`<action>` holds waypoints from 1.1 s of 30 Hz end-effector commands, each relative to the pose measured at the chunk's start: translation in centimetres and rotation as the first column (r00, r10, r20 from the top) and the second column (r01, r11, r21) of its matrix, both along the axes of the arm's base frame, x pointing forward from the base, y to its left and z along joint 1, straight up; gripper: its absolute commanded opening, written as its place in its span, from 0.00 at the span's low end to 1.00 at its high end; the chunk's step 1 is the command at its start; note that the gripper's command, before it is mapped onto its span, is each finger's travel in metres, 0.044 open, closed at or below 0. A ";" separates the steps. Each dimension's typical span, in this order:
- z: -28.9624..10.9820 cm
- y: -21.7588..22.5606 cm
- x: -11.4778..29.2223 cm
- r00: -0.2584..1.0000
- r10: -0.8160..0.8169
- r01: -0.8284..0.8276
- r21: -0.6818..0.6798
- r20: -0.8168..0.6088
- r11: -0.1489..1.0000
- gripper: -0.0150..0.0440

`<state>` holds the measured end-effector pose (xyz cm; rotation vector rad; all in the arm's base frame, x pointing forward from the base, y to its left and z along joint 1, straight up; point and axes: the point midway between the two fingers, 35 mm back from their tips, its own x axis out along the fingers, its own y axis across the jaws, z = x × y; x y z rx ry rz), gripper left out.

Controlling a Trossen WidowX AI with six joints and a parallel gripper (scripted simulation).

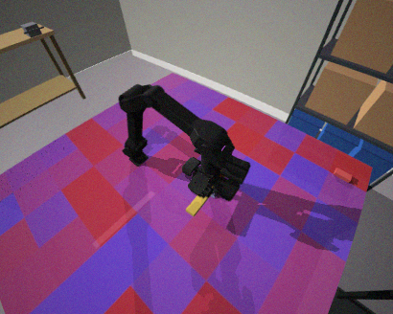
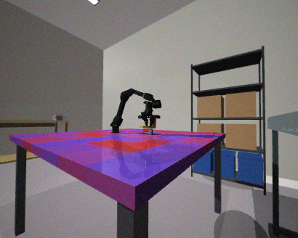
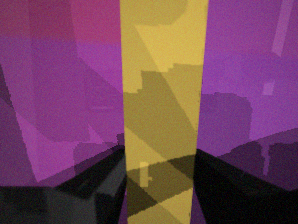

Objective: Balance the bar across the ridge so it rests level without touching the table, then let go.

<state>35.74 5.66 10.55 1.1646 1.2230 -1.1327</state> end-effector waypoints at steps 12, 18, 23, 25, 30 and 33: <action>-0.1 0.1 0.0 1.000 -0.002 0.002 0.005 0.002 1.000 0.25; -0.2 0.1 0.0 1.000 -0.002 0.002 0.005 0.002 1.000 0.25; -0.2 0.1 0.0 1.000 -0.002 0.002 0.005 0.002 1.000 0.25; -0.2 0.1 0.0 1.000 -0.002 0.002 0.005 0.002 1.000 0.25; -0.3 0.1 0.0 1.000 -0.002 0.002 0.005 0.002 1.000 0.25; -0.3 0.1 0.0 1.000 -0.002 0.002 0.005 0.002 1.000 0.25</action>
